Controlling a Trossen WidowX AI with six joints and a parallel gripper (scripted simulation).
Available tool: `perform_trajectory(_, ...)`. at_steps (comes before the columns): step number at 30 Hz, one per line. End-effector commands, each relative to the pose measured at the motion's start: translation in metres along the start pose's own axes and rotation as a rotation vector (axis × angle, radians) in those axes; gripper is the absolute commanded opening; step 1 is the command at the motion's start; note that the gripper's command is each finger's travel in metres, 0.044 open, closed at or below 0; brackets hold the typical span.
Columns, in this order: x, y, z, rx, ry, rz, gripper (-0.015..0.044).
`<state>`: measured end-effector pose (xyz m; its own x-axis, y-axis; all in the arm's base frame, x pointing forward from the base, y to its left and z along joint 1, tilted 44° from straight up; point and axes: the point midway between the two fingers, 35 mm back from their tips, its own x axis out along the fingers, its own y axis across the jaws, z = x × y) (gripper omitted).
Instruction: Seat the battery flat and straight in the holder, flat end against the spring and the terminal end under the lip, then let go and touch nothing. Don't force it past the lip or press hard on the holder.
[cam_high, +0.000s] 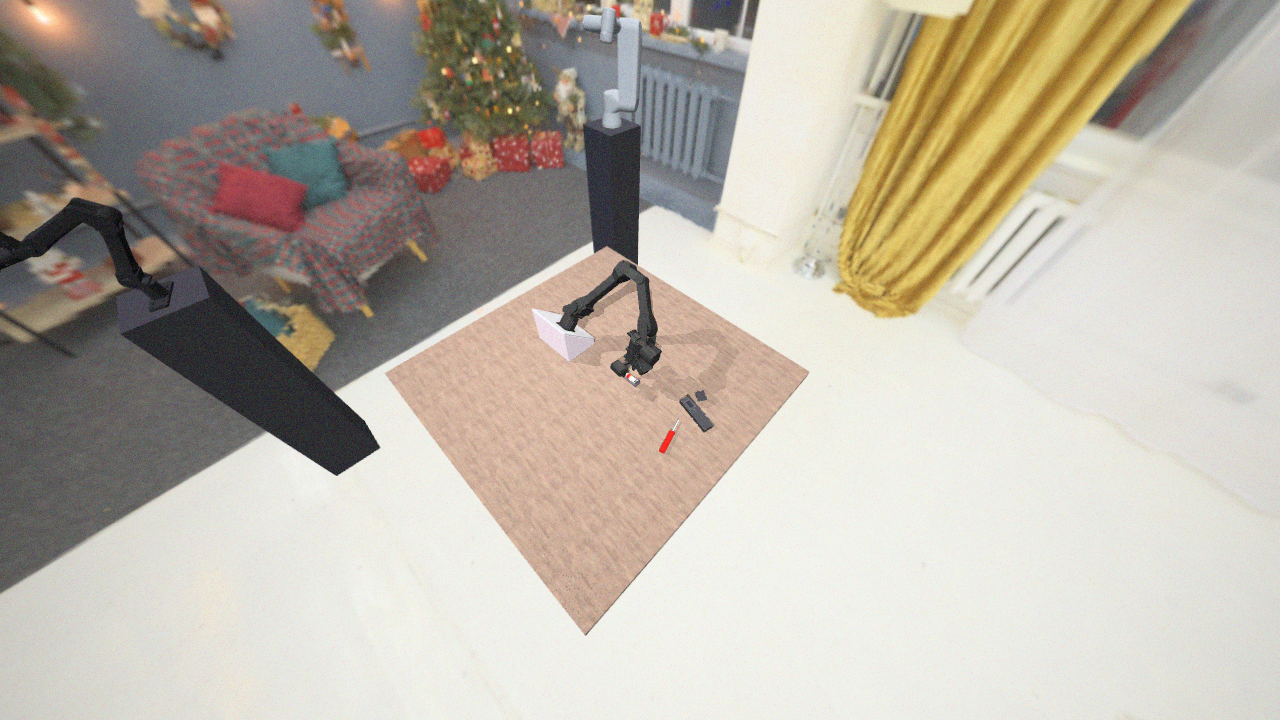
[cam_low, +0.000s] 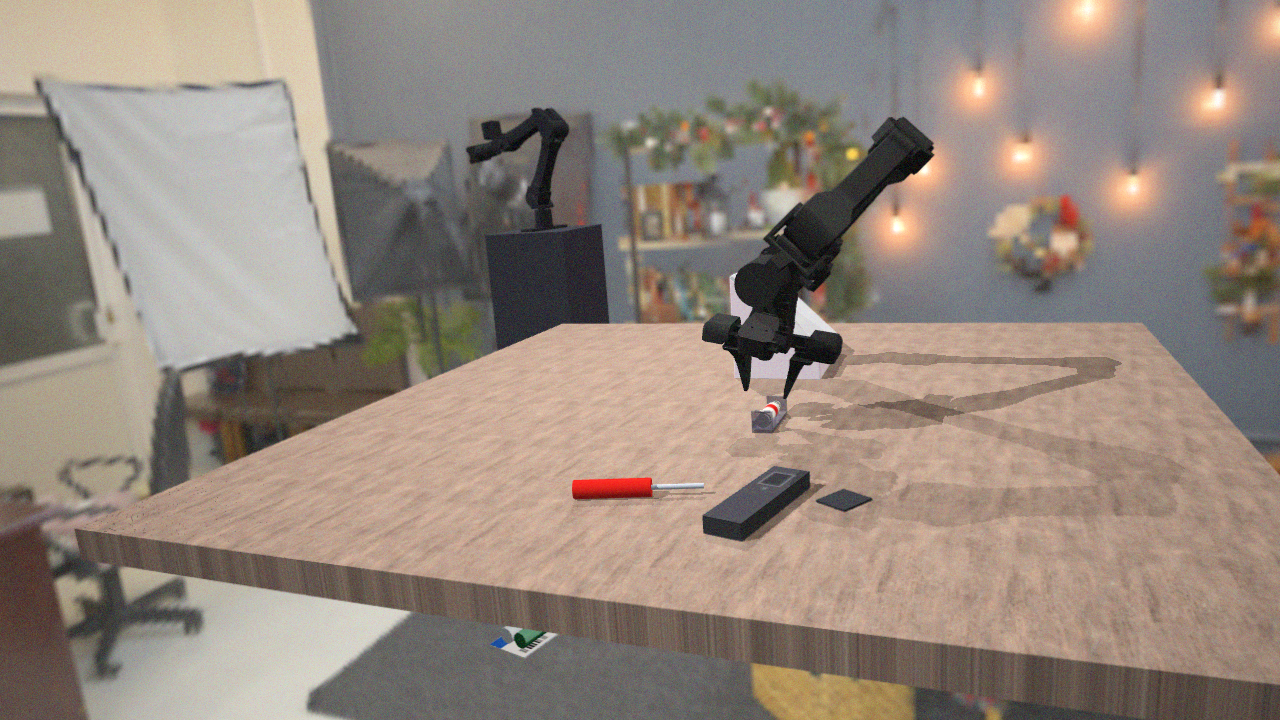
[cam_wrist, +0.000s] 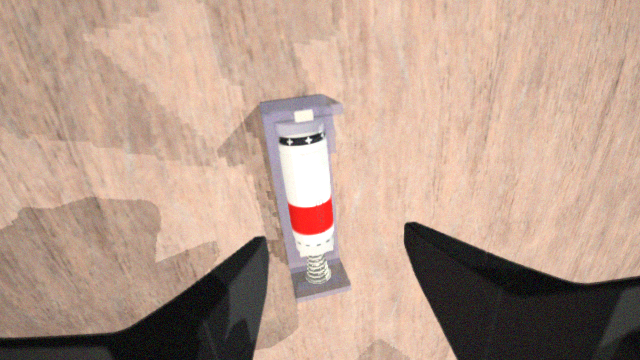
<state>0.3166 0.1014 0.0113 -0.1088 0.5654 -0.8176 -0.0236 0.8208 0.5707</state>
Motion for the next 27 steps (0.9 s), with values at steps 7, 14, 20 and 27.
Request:
perform_trajectory(7, -0.052, -0.010, 0.000, -0.014, -0.030, -0.005, 0.0440)
perform_trajectory(14, -0.052, -0.010, 0.000, -0.014, -0.030, -0.005, 0.0440)
perform_trajectory(20, -0.052, -0.010, 0.000, -0.014, -0.030, -0.005, 0.0440)
perform_trajectory(27, -0.052, -0.010, 0.000, -0.014, -0.030, -0.005, 0.0440)
